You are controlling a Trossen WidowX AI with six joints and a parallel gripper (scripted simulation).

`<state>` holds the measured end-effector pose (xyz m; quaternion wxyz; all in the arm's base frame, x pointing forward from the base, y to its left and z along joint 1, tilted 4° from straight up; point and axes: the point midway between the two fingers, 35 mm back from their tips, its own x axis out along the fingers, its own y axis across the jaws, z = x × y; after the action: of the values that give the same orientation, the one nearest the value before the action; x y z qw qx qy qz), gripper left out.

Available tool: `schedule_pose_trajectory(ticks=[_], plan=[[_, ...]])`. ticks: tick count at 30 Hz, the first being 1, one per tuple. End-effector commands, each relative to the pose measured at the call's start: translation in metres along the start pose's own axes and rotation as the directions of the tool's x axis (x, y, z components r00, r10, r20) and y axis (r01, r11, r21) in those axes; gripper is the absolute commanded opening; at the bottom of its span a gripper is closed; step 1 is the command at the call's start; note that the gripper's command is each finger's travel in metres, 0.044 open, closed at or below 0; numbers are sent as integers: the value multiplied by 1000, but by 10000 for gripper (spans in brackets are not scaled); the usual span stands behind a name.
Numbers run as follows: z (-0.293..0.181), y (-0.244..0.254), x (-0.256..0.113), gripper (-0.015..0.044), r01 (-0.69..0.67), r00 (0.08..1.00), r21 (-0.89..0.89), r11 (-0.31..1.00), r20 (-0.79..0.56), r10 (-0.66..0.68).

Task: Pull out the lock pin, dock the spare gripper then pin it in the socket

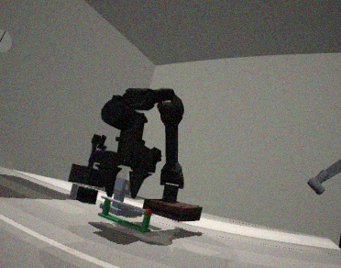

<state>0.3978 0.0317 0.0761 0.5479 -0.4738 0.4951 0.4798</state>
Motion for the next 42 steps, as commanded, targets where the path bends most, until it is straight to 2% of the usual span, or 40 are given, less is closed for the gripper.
schedule_pose_trajectory(ticks=[1, 20, 23, 36, 38, 42], plan=[[1, 0, -11, 440, 1, 1000, 0, 1000, 0, -1], [4, 5, -56, 440, -17, 1000, -2, 1000, -2, 17], [3, 4, -50, 440, -17, 1000, -2, 1000, -3, 17], [8, 7, -109, 440, -15, 1000, -2, 1000, -2, 15], [2, 6, -99, 440, -8, 1000, 66, 998, -14, 9], [-26, 8, -95, 440, 46, 996, 459, 887, -86, -7]])
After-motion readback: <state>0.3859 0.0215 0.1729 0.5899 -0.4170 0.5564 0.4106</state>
